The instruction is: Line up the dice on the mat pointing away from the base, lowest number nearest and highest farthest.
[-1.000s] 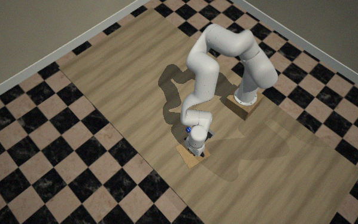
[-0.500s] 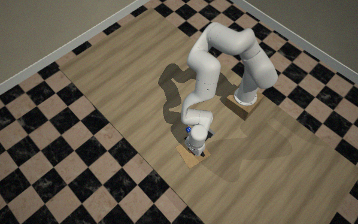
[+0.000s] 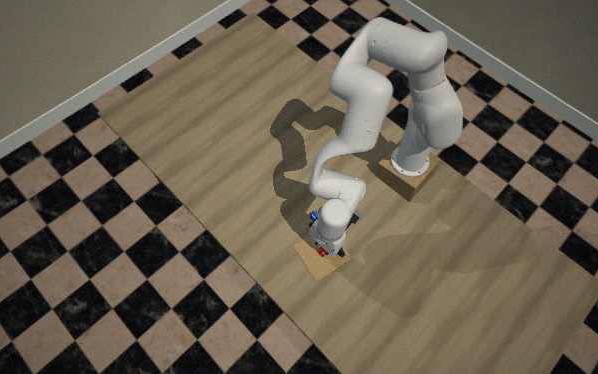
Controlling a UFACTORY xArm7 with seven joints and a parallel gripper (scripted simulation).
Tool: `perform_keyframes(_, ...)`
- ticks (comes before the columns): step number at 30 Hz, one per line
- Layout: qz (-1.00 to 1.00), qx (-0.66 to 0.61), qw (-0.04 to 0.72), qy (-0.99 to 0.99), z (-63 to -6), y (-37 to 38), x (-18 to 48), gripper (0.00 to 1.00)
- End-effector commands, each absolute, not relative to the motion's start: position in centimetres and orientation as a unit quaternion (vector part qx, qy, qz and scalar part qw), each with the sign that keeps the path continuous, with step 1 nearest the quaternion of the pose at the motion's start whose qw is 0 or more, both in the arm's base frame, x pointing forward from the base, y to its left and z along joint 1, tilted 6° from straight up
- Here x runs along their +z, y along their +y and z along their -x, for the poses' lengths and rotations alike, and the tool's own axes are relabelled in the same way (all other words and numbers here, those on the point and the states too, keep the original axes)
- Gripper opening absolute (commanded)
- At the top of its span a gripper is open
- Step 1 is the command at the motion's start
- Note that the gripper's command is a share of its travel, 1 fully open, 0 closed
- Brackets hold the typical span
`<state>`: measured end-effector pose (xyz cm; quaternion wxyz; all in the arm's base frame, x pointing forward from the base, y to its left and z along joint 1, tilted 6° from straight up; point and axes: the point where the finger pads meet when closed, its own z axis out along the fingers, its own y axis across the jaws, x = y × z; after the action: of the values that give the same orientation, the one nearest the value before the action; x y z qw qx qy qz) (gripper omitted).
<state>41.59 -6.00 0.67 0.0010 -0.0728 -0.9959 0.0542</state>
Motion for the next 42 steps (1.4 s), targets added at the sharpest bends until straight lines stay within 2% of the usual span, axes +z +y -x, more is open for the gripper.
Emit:
perform_keyframes(1, 0.073, 0.052, 0.002, -0.996, -41.6, -5.9, 1.9, 0.42)
perform_keyframes(8, 0.073, 0.052, 0.002, -0.996, -41.7, -5.8, 2.6, 0.42)
perform_keyframes(9, 0.073, 0.052, 0.002, -0.996, -41.7, -5.8, 2.6, 1.0)
perform_keyframes(33, 0.081, 0.052, 0.001, -0.995, -41.6, -5.9, 2.6, 1.0)
perform_keyframes(42, 0.256, 0.053, -0.005, -0.965, -39.9, -8.1, 2.4, 1.0)
